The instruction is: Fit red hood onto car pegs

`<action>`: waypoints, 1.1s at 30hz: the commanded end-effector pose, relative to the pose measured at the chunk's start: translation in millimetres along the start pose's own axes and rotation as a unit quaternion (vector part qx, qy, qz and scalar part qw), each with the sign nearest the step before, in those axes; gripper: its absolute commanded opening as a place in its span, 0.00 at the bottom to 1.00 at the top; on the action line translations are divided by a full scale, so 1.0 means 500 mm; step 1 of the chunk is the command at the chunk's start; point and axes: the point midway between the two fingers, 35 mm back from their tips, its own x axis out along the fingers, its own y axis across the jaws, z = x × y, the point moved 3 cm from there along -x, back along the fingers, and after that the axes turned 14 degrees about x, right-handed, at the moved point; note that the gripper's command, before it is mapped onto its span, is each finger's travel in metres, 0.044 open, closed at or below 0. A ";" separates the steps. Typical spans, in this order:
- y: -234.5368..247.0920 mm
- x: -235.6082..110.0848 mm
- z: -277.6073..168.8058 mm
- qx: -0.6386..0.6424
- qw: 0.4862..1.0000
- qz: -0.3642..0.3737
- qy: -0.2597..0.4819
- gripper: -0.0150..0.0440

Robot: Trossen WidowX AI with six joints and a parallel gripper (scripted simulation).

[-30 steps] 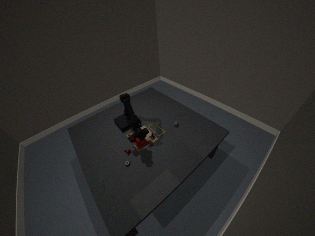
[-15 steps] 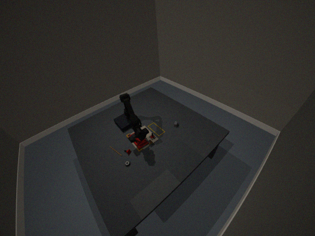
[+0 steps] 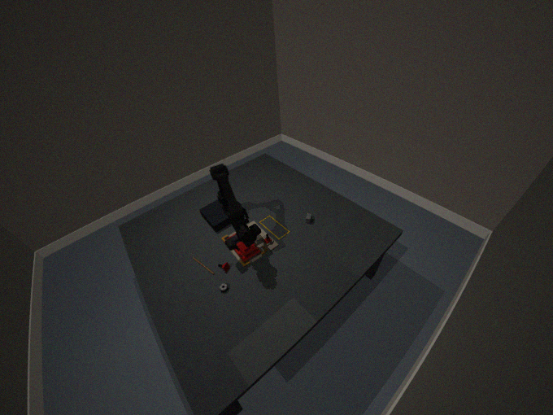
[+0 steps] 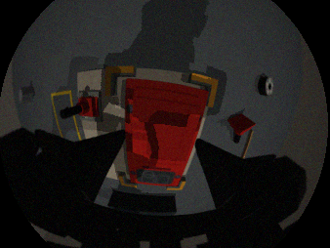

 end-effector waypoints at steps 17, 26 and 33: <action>0.000 -0.130 0.003 0.000 1.000 0.001 -0.010 1.00; 0.000 -0.130 0.003 0.000 1.000 0.001 -0.010 1.00; 0.000 -0.130 0.003 0.000 1.000 0.001 -0.010 1.00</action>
